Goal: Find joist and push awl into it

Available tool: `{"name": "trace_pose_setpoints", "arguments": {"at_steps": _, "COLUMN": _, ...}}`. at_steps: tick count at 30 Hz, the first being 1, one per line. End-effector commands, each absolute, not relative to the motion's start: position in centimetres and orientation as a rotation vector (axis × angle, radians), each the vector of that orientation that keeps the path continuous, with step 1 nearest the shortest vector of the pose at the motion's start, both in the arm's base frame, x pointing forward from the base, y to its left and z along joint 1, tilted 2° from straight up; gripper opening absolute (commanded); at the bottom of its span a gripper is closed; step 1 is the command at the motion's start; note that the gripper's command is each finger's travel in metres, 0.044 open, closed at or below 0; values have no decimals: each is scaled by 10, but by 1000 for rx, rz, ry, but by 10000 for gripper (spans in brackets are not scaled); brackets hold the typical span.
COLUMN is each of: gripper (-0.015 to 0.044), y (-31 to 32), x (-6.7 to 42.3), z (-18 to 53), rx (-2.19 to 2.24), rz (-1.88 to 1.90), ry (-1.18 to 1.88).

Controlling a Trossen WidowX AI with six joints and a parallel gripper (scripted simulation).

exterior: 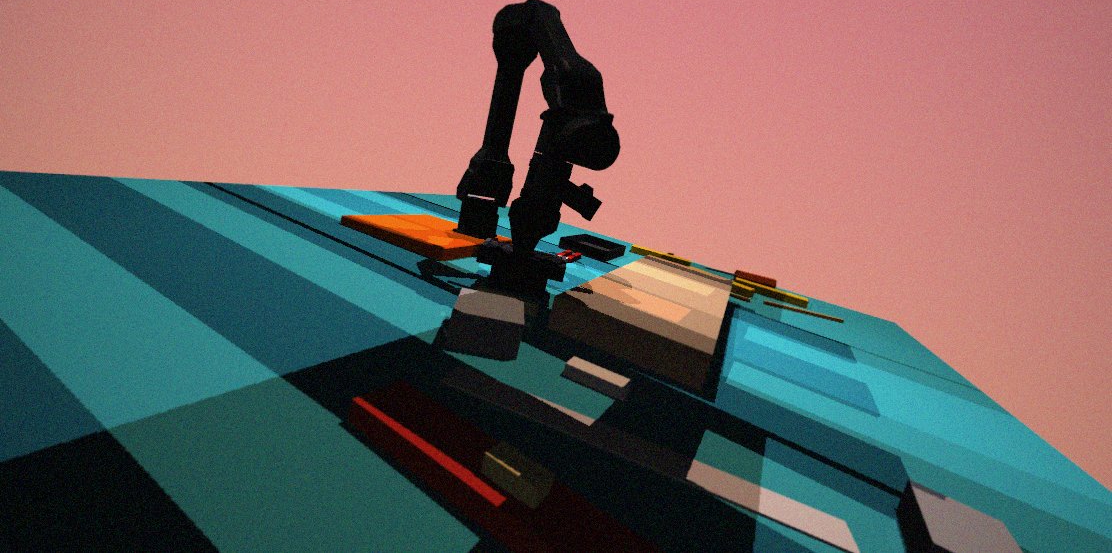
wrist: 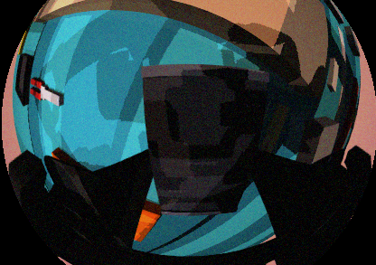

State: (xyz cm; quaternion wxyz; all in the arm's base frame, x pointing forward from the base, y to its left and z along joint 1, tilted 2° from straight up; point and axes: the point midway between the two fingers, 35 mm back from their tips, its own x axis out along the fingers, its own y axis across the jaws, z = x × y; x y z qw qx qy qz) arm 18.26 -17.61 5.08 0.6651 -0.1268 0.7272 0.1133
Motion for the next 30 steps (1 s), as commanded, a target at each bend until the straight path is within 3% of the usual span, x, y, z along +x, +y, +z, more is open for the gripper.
{"name": "trace_pose_setpoints", "arguments": {"at_steps": 1, "gripper": 281, "y": -177, "x": 182, "z": 51, "rx": -288, "rz": 252, "ry": 1644}}
{"name": "trace_pose_setpoints", "arguments": {"at_steps": 12, "gripper": 0, "y": -177, "x": 183, "z": 64, "rx": -288, "rz": 252, "ry": 1644}}
{"name": "trace_pose_setpoints", "arguments": {"at_steps": 30, "gripper": 0, "y": -177, "x": 183, "z": 86, "rx": -288, "rz": 252, "ry": 1644}}
